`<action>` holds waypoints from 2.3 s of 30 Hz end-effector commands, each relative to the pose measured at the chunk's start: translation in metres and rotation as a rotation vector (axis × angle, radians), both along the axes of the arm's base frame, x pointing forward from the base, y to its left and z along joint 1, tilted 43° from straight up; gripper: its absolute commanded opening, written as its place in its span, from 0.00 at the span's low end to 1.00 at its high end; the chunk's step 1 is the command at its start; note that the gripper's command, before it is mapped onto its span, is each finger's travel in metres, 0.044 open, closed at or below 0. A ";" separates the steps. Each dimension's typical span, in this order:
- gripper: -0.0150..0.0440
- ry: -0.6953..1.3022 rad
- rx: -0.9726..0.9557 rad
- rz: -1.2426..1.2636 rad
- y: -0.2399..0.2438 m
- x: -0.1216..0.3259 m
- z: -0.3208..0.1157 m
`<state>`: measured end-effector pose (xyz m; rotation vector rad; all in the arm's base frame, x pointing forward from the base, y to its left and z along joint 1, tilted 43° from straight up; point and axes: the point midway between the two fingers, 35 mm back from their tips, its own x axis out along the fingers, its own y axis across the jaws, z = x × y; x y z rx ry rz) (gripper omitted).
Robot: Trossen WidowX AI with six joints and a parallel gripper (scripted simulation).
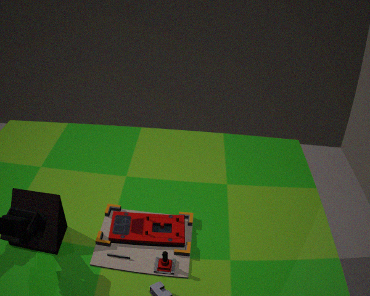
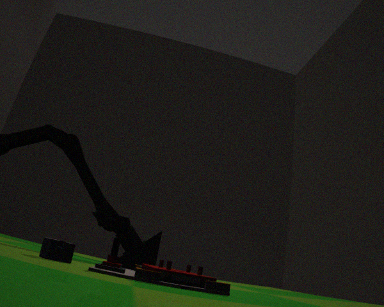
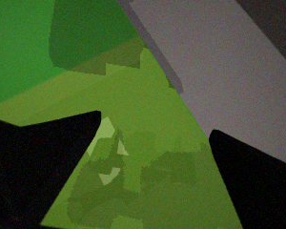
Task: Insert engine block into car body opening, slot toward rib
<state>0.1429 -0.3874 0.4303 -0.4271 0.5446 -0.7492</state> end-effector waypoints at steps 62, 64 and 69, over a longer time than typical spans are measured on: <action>1.00 -1.075 0.992 -1.139 0.056 0.016 -0.025; 1.00 -1.054 1.043 -1.173 0.063 0.044 -0.045; 1.00 -0.997 1.121 -1.263 0.097 0.110 -0.098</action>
